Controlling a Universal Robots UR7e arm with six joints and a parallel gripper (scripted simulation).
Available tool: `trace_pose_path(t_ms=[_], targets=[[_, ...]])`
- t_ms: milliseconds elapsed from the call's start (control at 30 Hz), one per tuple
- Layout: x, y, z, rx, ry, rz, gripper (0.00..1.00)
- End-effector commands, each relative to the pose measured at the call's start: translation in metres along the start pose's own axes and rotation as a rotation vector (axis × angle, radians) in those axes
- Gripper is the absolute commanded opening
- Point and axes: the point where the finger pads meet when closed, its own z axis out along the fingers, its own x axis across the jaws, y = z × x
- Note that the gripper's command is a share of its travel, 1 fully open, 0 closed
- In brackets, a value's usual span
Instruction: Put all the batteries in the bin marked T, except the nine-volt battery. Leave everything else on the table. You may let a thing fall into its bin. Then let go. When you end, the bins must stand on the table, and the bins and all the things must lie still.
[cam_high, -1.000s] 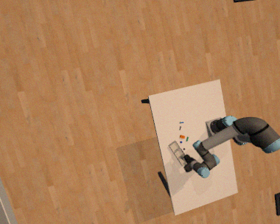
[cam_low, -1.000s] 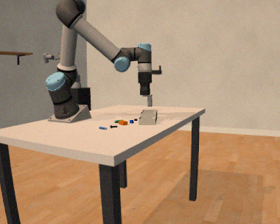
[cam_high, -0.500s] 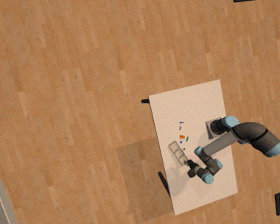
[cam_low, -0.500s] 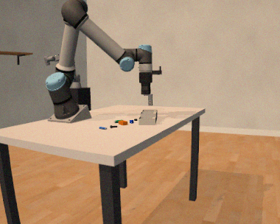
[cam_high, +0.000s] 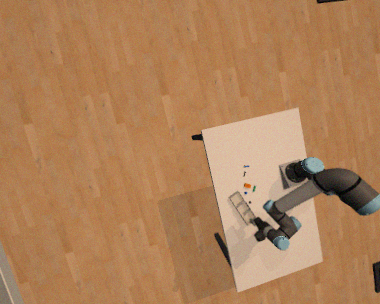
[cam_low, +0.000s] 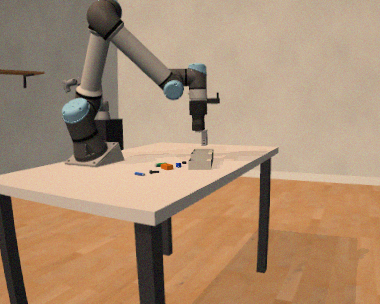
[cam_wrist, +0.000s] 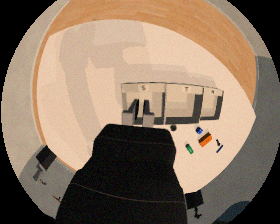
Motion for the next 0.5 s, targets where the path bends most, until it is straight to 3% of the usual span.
trace_pose_path(t_ms=[0, 467], targets=[[0.0, 0.0, 0.013, 0.001, 0.0, 0.0, 0.31], [0.0, 0.0, 0.045, 0.001, 0.0, 0.0, 0.31]])
